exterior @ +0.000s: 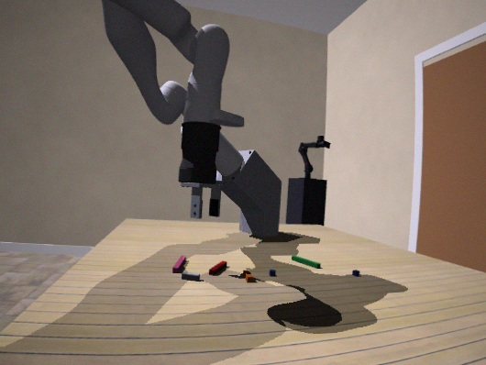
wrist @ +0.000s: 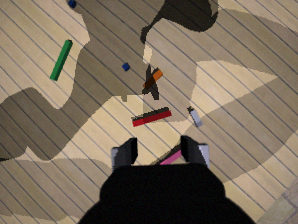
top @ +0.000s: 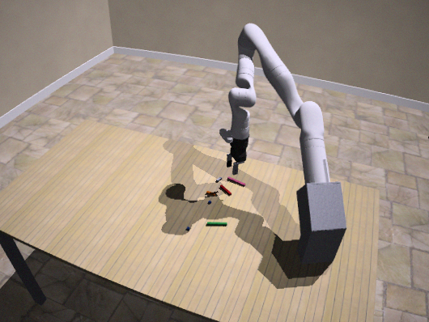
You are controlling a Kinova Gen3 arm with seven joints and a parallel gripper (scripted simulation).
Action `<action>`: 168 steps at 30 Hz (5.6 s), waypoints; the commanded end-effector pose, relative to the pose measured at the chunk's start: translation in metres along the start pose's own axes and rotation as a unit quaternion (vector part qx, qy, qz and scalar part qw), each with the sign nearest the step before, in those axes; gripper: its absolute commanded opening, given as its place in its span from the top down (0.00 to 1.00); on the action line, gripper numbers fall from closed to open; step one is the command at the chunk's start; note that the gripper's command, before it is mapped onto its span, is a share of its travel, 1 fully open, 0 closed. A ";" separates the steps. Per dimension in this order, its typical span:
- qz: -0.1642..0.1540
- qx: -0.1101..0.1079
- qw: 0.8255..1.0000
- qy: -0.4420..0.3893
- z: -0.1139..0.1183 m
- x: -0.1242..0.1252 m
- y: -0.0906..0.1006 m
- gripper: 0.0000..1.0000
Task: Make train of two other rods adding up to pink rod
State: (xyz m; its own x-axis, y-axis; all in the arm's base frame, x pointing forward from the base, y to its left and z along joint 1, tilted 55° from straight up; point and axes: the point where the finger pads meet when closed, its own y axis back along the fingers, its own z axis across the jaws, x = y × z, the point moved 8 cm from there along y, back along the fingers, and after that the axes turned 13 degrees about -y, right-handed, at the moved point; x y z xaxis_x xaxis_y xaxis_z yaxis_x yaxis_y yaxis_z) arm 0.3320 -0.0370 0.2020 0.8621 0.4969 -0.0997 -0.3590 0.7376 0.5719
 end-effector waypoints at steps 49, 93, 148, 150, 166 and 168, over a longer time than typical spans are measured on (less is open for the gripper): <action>0.001 0.000 1.000 -0.002 0.000 0.001 0.000 0.00; -0.010 0.011 0.955 -0.297 -0.046 0.073 -0.003 0.00; -0.006 -0.001 0.483 -0.875 -0.236 0.166 -0.032 0.00; -0.005 -0.001 0.467 -0.884 -0.242 0.166 -0.033 0.00; -0.001 0.000 0.396 -0.918 -0.267 0.170 -0.038 0.00; 0.000 0.000 0.391 -0.920 -0.269 0.170 -0.039 0.00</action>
State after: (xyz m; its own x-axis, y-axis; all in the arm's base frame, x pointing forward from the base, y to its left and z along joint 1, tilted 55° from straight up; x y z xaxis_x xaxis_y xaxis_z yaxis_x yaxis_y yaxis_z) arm 0.3975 0.1400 -0.0530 -0.3405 -0.6745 0.6550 -0.3571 0.7373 0.5735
